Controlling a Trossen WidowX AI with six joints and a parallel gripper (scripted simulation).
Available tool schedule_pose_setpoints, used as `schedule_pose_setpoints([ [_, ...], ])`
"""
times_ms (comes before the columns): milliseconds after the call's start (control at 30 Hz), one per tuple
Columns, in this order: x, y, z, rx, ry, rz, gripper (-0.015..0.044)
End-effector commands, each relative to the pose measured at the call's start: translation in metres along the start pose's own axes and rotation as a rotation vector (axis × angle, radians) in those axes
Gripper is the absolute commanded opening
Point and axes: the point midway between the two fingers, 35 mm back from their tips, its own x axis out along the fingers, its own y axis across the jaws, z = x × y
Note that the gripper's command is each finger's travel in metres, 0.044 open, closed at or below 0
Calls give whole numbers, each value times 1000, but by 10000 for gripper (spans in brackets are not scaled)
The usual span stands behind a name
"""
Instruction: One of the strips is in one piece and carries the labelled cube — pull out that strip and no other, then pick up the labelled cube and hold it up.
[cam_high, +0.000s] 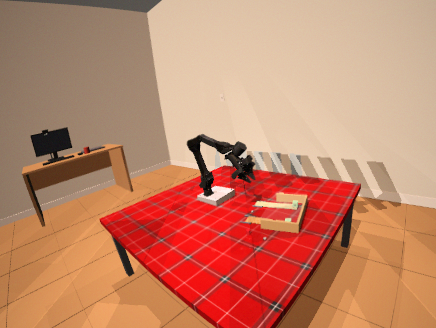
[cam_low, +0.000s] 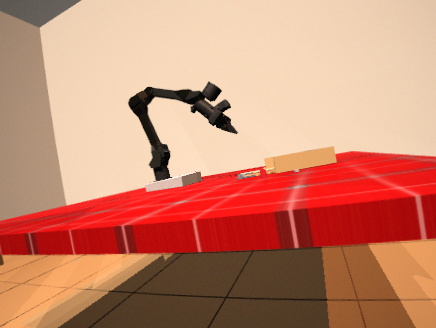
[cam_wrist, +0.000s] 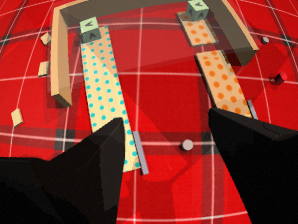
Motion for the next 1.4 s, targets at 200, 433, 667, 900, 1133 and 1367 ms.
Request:
schedule_pose_setpoints([
  [200,61,37,-24,-85,483,65,0],
  [433,82,54,-38,-150,705,76,0],
  [667,87,54,-41,-150,705,76,0],
  [900,96,54,-48,-150,705,76,0],
  [1133,105,55,-55,-150,705,76,0],
  [1367,114,56,-63,-150,705,76,0],
])
